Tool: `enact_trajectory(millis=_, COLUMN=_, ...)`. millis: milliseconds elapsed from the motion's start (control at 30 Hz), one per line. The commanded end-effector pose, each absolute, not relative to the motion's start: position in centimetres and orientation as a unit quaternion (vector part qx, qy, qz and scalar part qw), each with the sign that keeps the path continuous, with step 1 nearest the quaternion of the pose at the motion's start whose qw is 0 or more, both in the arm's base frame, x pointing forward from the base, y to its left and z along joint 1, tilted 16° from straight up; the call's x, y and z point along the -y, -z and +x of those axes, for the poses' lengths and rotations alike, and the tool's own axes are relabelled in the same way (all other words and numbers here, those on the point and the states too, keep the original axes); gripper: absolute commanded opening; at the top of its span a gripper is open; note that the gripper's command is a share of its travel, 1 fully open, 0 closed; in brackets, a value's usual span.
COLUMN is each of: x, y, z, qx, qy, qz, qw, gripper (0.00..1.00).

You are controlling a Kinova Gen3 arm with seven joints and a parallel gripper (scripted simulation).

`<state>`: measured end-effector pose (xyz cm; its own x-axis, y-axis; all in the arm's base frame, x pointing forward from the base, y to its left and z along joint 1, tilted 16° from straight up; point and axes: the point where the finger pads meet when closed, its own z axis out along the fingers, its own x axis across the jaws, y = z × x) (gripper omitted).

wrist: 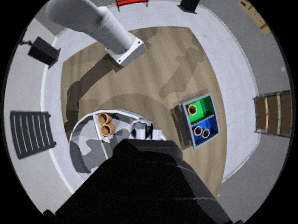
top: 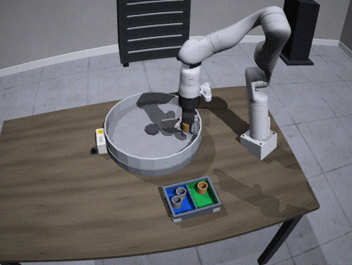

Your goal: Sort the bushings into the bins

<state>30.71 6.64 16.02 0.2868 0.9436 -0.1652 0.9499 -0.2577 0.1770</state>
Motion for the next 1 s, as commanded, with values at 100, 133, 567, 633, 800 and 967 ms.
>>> enact_trajectory(millis=100, x=-8.7, y=-15.5, z=32.0, qx=-0.579, qy=0.02, qz=0.804, qw=0.137, gripper=0.0)
enact_trajectory(millis=133, x=-8.7, y=-15.5, z=32.0, qx=-0.579, qy=0.02, qz=0.804, qw=0.137, gripper=0.0)
enact_trajectory(millis=567, x=-17.4, y=-13.7, z=35.2, qx=-0.466, qy=0.001, qz=0.874, qw=0.138, gripper=0.0)
enact_trajectory(millis=633, x=-17.4, y=-13.7, z=35.2, qx=-0.466, qy=0.001, qz=0.874, qw=0.138, gripper=0.0)
enact_trajectory(millis=800, x=-19.4, y=-13.3, z=35.9, qx=-0.439, qy=-0.003, qz=0.888, qw=0.138, gripper=0.0)
enact_trajectory(millis=967, x=-22.3, y=-12.7, z=37.0, qx=-0.399, qy=-0.009, qz=0.906, qw=0.138, gripper=0.0)
